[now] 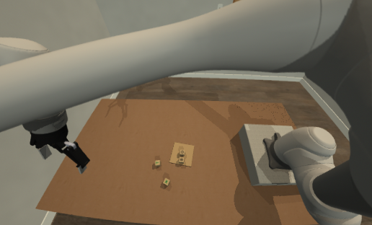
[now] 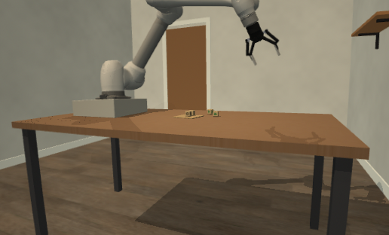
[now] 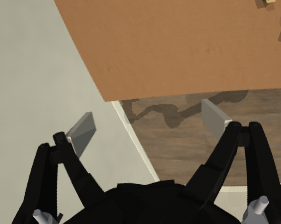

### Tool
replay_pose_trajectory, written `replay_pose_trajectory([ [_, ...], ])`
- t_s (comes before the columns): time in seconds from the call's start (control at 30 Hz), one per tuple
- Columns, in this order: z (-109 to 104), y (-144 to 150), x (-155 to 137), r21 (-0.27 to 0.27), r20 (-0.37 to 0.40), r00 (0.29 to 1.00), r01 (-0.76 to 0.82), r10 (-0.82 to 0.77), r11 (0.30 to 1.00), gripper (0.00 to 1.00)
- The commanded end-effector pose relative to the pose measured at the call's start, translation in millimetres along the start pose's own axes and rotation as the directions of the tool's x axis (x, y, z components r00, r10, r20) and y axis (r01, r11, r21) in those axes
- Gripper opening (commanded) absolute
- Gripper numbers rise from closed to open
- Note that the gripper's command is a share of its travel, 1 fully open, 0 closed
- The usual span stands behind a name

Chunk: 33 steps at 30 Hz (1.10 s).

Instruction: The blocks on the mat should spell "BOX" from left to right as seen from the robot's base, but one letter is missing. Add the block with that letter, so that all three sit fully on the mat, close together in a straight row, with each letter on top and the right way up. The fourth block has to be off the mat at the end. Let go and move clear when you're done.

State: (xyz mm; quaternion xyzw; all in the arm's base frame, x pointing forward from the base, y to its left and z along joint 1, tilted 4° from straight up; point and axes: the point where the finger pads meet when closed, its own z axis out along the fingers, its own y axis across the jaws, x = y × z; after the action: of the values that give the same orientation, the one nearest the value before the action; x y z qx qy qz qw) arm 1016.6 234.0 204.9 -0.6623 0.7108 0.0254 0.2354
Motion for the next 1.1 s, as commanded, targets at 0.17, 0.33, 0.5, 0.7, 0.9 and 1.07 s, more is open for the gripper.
replay_pose_trajectory([
  [0.17, 0, 0, 0, 0.0, 0.0, 1.0, 0.0, 0.0, 1.0, 1.0],
  [0.33, 0, 0, 0, 0.0, 0.0, 1.0, 0.0, 0.0, 1.0, 1.0],
  [0.5, 0, 0, 0, 0.0, 0.0, 1.0, 0.0, 0.0, 1.0, 1.0],
  [0.7, 34, 63, 8, -0.075, -0.092, 0.996, 0.0, -0.007, 0.997, 1.0],
  [0.9, 63, 133, 20, -0.148, -0.193, 0.981, 0.003, -0.031, 0.989, 1.0],
  [1.07, 77, 180, 30, -0.193, -0.26, 0.964, 0.007, -0.058, 0.981, 1.0],
])
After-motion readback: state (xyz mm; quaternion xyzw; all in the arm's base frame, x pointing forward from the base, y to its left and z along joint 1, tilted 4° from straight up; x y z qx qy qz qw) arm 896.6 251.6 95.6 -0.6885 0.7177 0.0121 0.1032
